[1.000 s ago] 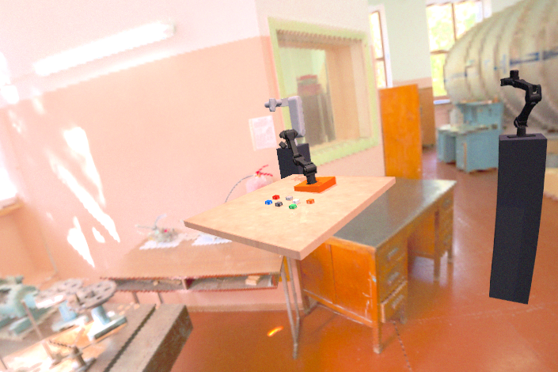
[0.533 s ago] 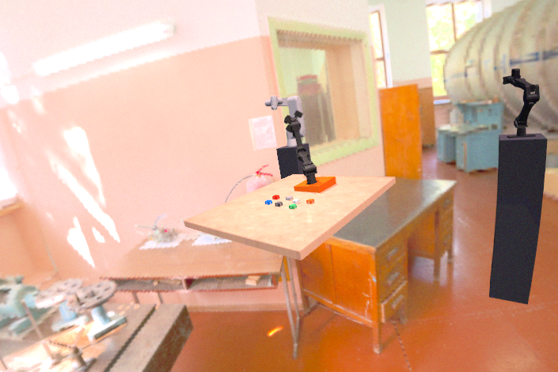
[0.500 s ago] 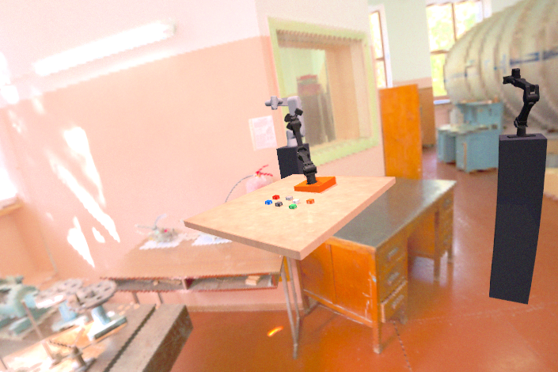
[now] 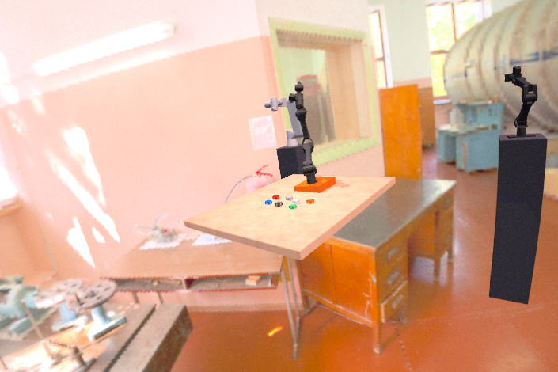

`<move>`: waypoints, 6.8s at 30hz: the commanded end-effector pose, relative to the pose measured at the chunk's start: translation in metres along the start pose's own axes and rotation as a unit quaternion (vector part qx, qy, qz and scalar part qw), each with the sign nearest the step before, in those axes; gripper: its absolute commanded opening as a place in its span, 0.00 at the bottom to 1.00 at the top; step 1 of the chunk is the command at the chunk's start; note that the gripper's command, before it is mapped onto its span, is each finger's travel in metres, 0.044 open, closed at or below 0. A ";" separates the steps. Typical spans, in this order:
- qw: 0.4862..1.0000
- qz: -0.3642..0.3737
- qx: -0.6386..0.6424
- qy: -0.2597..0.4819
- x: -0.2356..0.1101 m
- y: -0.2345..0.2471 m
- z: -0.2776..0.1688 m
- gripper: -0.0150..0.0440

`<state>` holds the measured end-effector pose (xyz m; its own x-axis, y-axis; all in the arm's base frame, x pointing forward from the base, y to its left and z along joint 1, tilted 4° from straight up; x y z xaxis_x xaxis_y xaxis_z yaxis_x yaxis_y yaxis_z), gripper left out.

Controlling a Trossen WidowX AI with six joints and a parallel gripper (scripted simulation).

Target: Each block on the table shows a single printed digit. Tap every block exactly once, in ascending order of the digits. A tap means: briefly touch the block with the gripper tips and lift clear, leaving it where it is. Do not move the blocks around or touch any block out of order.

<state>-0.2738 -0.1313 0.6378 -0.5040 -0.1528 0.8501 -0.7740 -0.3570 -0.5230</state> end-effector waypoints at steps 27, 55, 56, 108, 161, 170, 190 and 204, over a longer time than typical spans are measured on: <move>0.439 -0.688 -0.465 0.343 -0.338 -0.395 0.059 0.93; -0.210 -0.737 0.158 0.622 -0.652 -0.146 0.156 0.93; -0.210 -0.737 0.158 0.622 -0.652 -0.146 0.156 0.93; -0.203 -0.737 0.161 0.624 -0.704 -0.231 0.022 0.93; -0.200 -0.740 0.163 0.621 -0.721 -0.257 -0.096 0.93; -0.201 -0.741 0.158 0.621 -0.747 -0.306 -0.016 0.93; -0.201 -0.740 0.158 0.622 -0.752 -0.315 0.007 0.93; -0.205 -0.739 0.157 0.622 -0.723 -0.267 0.098 0.93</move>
<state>0.3430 0.0095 0.1651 0.0505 -0.0647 -0.9966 -0.2113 0.9746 -0.0740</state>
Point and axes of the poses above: the point midway between the two fingers, 35 mm back from their tips, its own x axis out along the fingers, its own y axis across the jaws, z = x × y, the point moved 3 cm from there along -x, back along the fingers, and after that the axes turned 15 degrees about -x, right-handed, at the moved point
